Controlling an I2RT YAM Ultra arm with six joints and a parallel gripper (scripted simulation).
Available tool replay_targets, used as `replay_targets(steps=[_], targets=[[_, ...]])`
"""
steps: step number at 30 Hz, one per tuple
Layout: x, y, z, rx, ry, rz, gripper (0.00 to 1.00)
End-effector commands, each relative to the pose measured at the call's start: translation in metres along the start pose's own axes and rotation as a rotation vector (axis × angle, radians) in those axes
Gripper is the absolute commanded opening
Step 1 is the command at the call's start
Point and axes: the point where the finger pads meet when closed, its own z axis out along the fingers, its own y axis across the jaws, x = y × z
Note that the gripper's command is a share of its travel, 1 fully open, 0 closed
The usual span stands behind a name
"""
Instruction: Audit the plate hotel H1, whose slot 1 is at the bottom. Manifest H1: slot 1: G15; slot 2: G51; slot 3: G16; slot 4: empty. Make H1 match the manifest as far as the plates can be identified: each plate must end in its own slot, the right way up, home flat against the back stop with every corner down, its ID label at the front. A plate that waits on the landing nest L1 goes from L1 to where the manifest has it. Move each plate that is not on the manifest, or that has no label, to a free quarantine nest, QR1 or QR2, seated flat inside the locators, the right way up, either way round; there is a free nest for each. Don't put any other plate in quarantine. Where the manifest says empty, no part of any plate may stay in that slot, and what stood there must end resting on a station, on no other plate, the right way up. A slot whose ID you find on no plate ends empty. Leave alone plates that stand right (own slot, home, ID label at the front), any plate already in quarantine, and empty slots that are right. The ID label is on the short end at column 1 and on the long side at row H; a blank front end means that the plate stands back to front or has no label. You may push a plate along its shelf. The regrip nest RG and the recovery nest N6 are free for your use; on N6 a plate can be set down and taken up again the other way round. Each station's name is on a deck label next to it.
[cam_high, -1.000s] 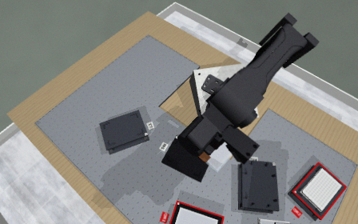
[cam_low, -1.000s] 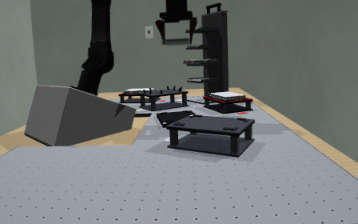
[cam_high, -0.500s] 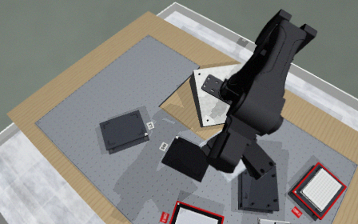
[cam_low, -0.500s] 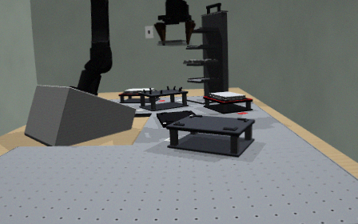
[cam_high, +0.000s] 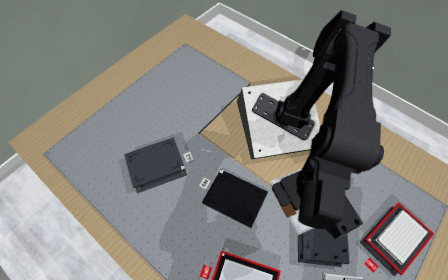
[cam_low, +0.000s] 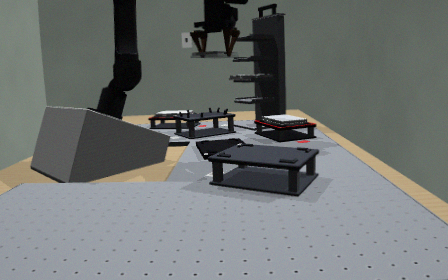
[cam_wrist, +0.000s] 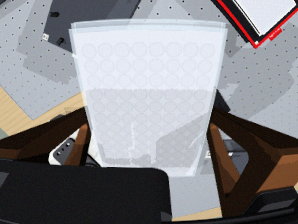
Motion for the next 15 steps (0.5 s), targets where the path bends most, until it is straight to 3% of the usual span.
replay_targets(steps=[1,15], targets=[[-0.007,0.003,-0.004,0.02,-0.012,0.126,0.86],[-0.032,0.034,-0.004,0.017,-0.015,0.307,0.86]])
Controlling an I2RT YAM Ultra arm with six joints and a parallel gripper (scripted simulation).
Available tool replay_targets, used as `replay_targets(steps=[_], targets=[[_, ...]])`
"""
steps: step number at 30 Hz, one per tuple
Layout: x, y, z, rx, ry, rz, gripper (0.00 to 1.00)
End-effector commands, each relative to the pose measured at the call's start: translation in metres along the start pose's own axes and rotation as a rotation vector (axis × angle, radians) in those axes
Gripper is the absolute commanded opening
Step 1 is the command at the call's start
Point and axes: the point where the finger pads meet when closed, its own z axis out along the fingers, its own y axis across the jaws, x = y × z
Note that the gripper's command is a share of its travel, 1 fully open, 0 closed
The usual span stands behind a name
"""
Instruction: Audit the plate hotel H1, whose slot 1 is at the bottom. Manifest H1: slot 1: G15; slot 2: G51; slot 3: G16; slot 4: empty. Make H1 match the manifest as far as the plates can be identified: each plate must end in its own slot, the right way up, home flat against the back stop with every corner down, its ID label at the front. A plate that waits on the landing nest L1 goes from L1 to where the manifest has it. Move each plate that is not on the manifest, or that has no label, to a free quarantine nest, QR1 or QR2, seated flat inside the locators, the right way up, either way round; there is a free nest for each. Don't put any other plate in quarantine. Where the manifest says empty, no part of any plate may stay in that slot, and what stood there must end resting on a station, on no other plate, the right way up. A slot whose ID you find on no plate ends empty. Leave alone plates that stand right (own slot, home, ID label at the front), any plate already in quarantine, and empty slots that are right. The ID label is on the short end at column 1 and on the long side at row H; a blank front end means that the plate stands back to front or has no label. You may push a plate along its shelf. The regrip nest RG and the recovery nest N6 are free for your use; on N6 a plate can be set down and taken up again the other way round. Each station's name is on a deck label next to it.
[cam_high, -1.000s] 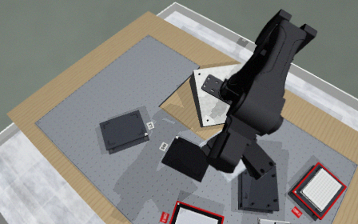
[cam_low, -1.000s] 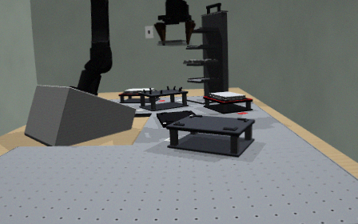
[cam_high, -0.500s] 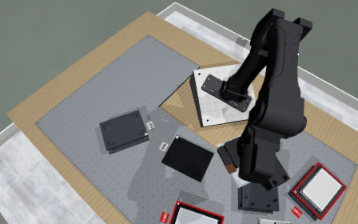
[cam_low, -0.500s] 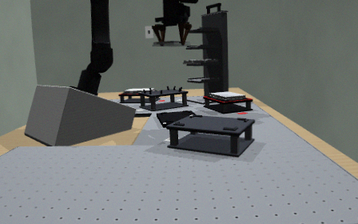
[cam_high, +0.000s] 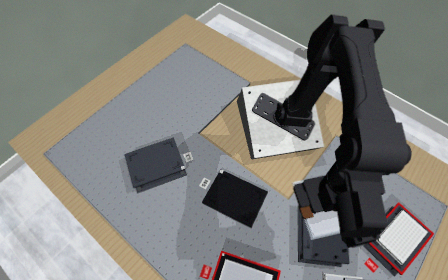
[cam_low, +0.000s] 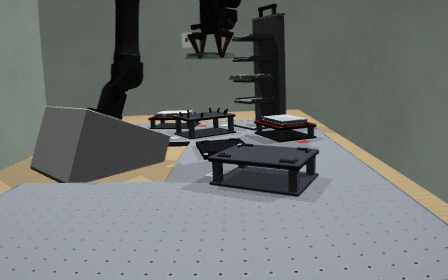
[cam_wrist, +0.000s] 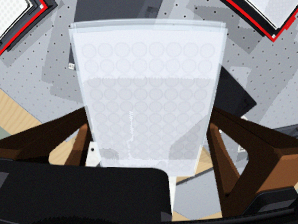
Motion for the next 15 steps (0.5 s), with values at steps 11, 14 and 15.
replay_targets(steps=[11,14,15], targets=[[-0.013,0.03,-0.004,0.013,-0.018,0.322,0.86],[-0.016,0.04,-0.004,0.013,-0.019,0.322,0.86],[-0.018,0.043,-0.004,0.013,-0.019,0.322,0.86]])
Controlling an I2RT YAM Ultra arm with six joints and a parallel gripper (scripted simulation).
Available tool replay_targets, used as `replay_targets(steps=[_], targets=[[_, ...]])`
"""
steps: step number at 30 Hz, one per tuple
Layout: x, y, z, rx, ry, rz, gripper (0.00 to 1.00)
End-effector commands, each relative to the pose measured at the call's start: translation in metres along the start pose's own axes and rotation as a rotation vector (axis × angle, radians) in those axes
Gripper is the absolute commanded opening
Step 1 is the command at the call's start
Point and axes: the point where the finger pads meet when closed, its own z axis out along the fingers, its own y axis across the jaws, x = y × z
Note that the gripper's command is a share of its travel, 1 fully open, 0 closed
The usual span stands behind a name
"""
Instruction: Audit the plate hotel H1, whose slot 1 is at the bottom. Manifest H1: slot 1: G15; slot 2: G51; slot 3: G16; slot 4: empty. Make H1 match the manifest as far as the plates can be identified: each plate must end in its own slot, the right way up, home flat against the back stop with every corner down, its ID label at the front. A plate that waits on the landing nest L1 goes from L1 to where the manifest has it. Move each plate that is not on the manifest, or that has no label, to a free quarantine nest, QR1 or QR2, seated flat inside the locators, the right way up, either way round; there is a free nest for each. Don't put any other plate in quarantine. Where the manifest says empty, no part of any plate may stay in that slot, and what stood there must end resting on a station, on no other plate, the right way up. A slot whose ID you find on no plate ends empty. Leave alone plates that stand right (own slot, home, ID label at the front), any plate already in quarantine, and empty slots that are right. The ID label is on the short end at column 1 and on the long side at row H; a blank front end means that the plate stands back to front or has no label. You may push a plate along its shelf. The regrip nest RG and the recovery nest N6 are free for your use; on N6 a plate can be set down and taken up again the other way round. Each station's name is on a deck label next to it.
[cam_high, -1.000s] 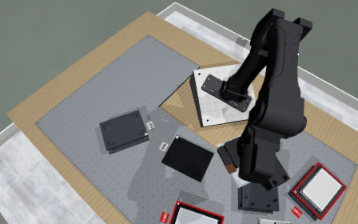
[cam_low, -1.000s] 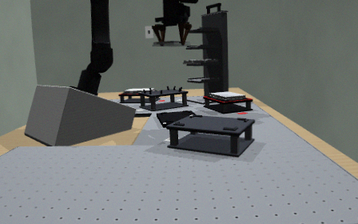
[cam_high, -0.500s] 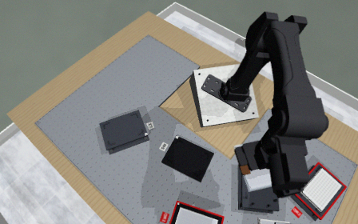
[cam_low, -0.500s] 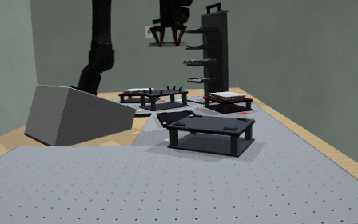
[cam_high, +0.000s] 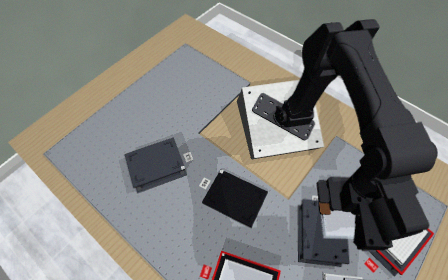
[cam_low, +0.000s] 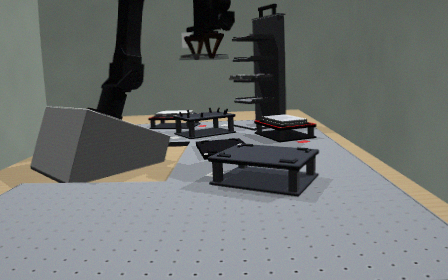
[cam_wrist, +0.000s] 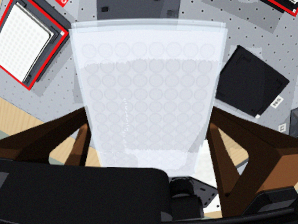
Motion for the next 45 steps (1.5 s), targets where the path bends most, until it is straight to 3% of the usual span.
replay_targets(steps=[1,7,45], targets=[[-0.003,0.006,-0.006,0.009,-0.023,0.073,0.86],[-0.004,0.019,-0.005,0.009,-0.023,0.073,0.86],[-0.012,0.024,0.085,0.009,-0.023,0.073,0.86]])
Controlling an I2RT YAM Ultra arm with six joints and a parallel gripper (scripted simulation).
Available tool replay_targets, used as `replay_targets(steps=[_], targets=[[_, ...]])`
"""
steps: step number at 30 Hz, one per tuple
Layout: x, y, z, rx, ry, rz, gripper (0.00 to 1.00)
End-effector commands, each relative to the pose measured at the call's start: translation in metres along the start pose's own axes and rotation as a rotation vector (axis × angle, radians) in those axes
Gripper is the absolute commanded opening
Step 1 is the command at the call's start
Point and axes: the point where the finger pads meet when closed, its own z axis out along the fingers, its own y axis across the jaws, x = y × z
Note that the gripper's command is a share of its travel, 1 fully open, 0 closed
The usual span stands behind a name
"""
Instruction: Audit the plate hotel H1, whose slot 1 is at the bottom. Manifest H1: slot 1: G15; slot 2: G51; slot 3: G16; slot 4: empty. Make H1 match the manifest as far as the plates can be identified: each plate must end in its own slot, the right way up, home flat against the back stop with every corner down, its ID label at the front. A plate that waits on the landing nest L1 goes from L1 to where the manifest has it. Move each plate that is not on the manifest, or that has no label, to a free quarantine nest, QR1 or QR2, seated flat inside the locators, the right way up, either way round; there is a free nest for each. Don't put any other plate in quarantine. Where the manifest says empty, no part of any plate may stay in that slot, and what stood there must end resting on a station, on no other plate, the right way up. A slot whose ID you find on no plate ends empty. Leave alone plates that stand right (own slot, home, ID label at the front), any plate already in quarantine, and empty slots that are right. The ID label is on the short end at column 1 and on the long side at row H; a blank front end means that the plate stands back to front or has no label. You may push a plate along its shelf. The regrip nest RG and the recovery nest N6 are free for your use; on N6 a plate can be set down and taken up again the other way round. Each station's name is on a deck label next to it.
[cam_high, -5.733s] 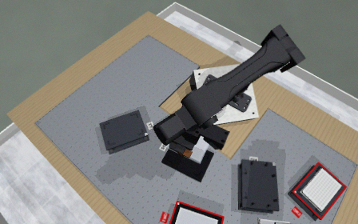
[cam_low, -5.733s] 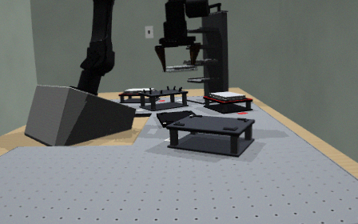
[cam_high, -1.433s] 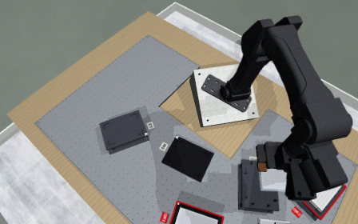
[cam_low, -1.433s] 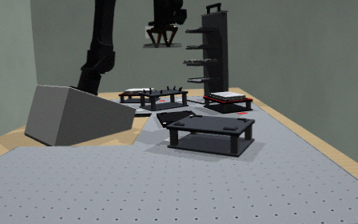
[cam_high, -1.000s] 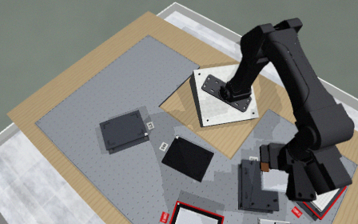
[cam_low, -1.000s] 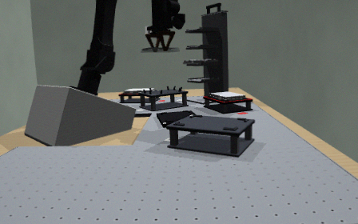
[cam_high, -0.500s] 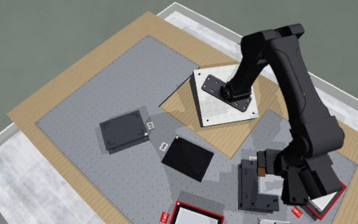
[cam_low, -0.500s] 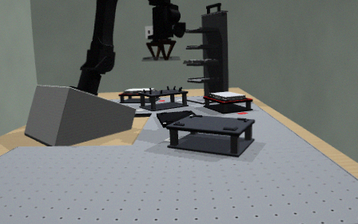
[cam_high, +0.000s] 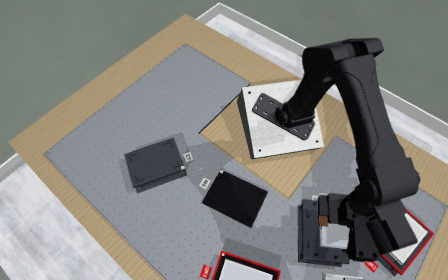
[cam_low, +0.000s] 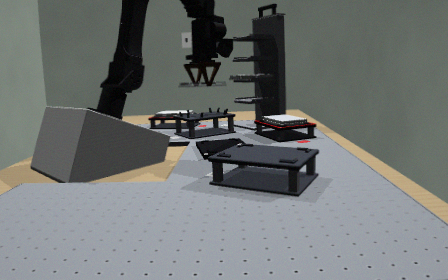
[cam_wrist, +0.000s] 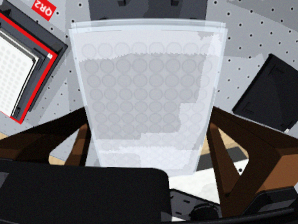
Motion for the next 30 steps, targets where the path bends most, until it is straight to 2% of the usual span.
replay_targets(steps=[1,7,30], targets=[[-0.007,0.003,0.003,-0.013,-0.033,0.001,0.86],[-0.008,0.003,0.017,-0.013,-0.033,0.001,0.86],[-0.005,0.002,0.018,-0.013,-0.033,0.001,0.86]])
